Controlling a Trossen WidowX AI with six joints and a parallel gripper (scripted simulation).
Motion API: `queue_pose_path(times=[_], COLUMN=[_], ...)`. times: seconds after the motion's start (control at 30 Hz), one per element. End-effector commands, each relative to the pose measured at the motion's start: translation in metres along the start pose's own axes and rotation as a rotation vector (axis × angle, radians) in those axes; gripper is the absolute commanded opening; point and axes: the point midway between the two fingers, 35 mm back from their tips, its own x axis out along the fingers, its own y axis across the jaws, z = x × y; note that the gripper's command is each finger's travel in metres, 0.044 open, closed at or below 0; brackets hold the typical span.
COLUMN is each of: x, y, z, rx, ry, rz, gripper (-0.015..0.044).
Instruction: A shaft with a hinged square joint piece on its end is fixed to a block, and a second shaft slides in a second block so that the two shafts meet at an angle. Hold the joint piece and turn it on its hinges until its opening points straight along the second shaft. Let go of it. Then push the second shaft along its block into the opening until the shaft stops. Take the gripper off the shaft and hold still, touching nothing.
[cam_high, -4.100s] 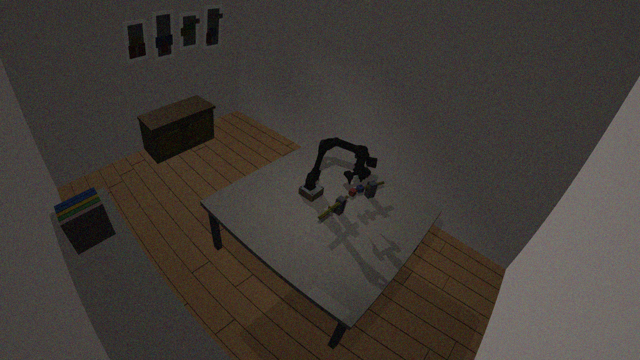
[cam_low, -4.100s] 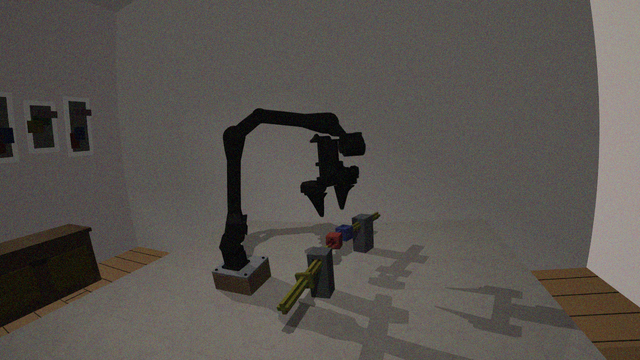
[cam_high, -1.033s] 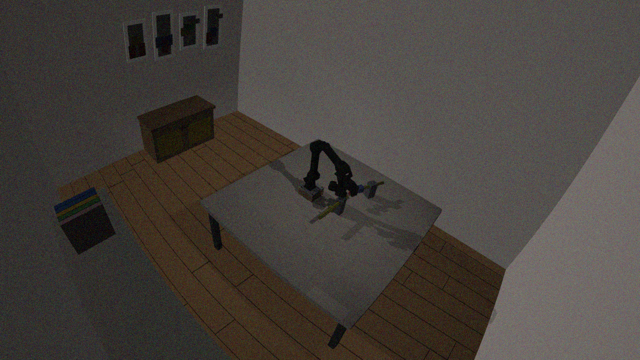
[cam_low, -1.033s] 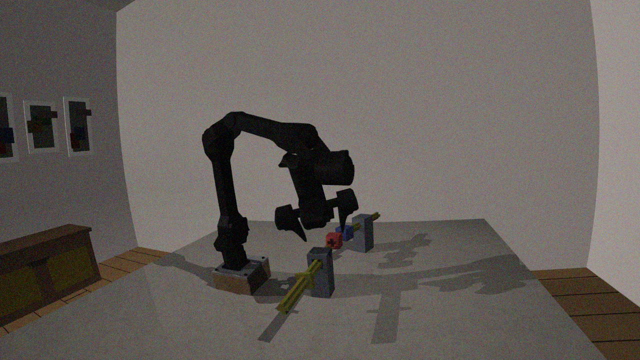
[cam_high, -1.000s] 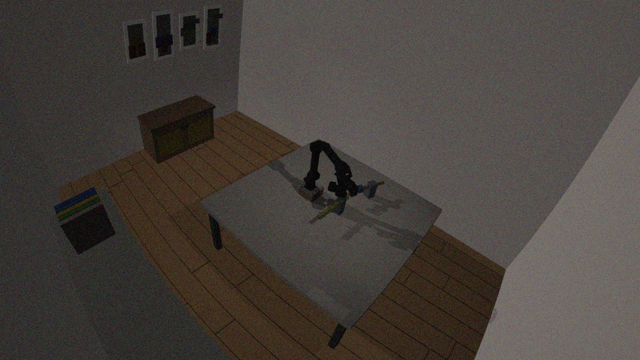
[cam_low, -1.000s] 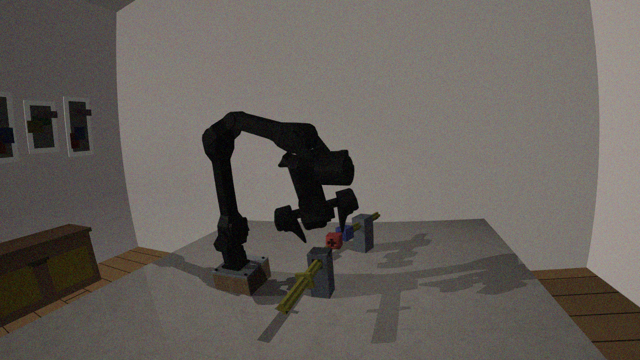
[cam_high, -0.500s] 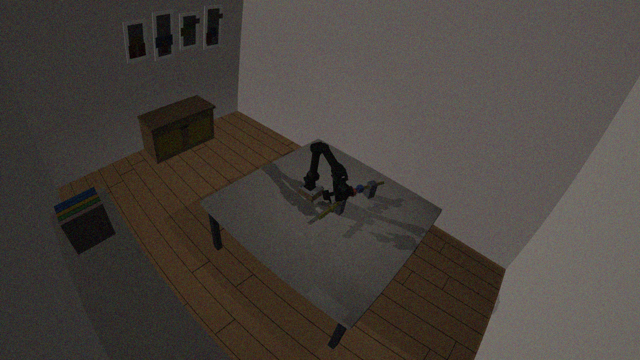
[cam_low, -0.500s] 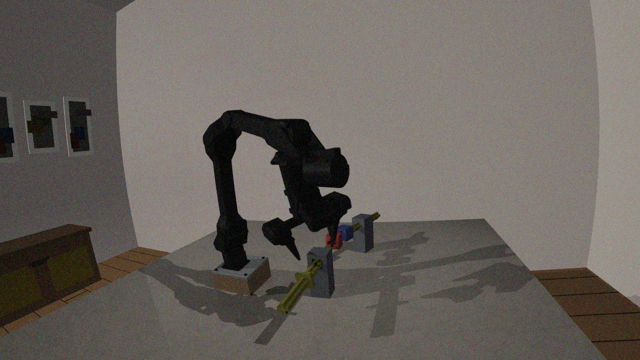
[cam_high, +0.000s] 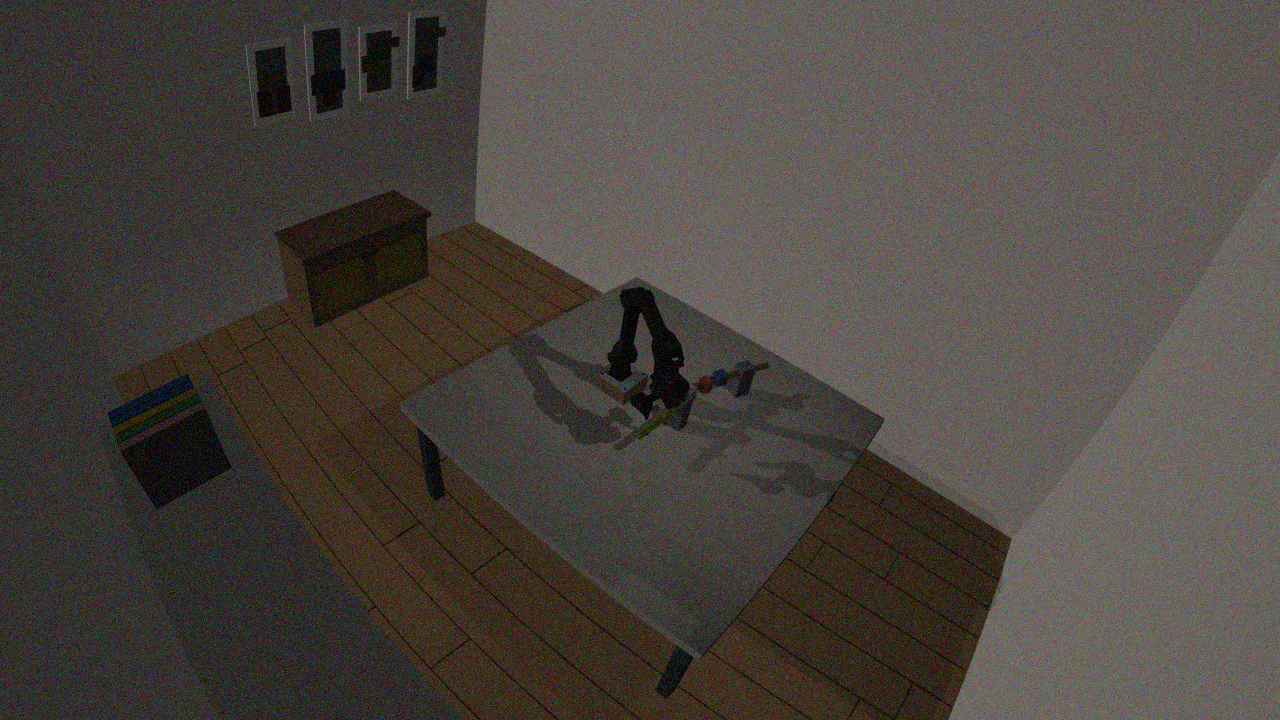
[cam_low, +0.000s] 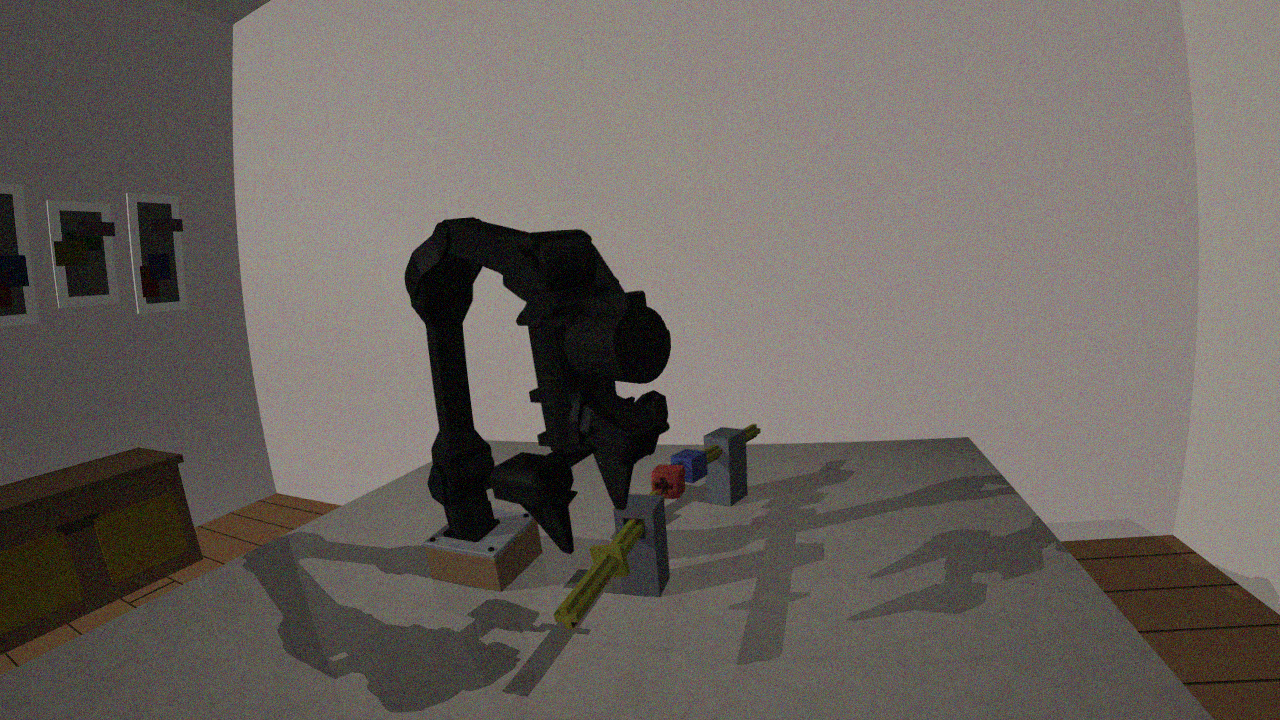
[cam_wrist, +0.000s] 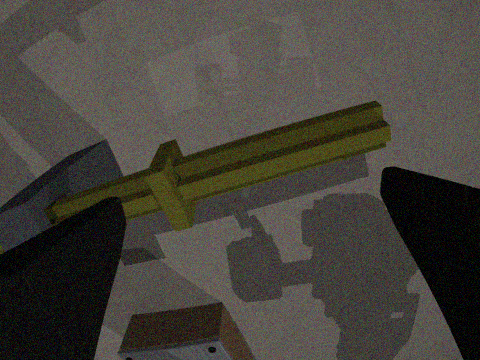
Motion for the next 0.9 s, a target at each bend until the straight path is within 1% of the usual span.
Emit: queue_pose_path(times=[0.0,0.13,0.37,0.87], x=[-0.005,-0.006,-0.005,0.018], y=[-0.022,-0.034,-0.035,-0.038], z=[-0.001,-0.002,-0.002,-0.002], rx=[-0.139,-0.219,-0.197,0.309], ry=[0.009,0.021,0.018,-0.045], rz=[-0.052,-0.078,-0.078,-0.061], gripper=[0.044,0.044,0.044,0.044])
